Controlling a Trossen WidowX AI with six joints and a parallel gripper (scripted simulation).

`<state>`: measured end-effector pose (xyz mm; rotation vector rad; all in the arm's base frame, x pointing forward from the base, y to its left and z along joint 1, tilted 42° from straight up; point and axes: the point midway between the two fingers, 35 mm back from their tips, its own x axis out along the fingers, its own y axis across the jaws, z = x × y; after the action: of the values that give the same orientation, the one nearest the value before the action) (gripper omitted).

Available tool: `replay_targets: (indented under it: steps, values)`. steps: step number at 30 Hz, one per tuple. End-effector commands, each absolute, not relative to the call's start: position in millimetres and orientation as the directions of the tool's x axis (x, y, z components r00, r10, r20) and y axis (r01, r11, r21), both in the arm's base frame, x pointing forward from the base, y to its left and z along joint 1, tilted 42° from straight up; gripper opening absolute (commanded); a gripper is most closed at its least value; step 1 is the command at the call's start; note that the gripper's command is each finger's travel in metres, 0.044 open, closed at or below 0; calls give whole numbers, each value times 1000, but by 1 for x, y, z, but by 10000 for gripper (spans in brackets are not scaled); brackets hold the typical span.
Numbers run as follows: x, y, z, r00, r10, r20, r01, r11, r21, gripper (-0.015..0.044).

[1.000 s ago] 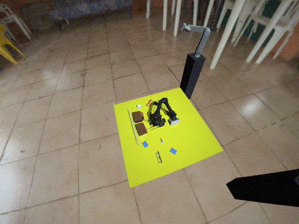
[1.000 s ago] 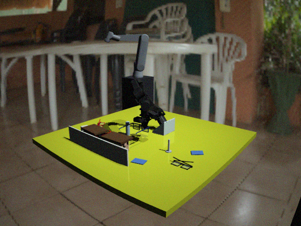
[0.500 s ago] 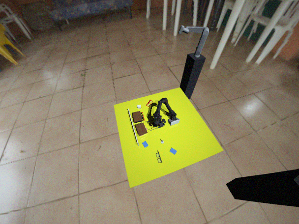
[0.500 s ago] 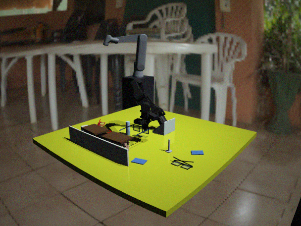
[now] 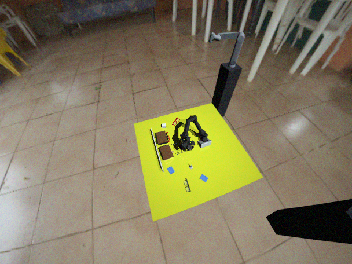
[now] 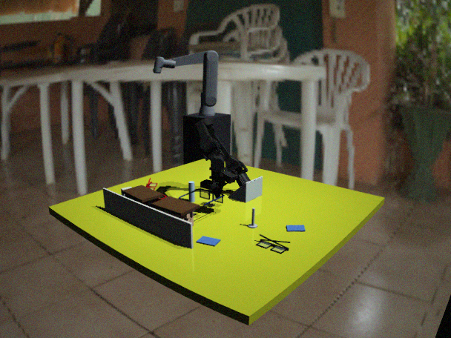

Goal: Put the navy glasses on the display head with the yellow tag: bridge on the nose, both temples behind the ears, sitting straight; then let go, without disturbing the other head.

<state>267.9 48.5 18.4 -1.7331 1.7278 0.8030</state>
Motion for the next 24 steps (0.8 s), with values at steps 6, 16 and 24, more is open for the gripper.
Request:
replay_targets:
  steps: [6, 16, 24]
  values:
    - [273, 46, 17, -7, -669, -743, -999, -20, 28, 0]
    - [286, 46, 16, 1, -669, -744, -999, -25, 21, 0]
    - [297, 46, 16, -3, -669, -743, -999, -22, 24, 0]
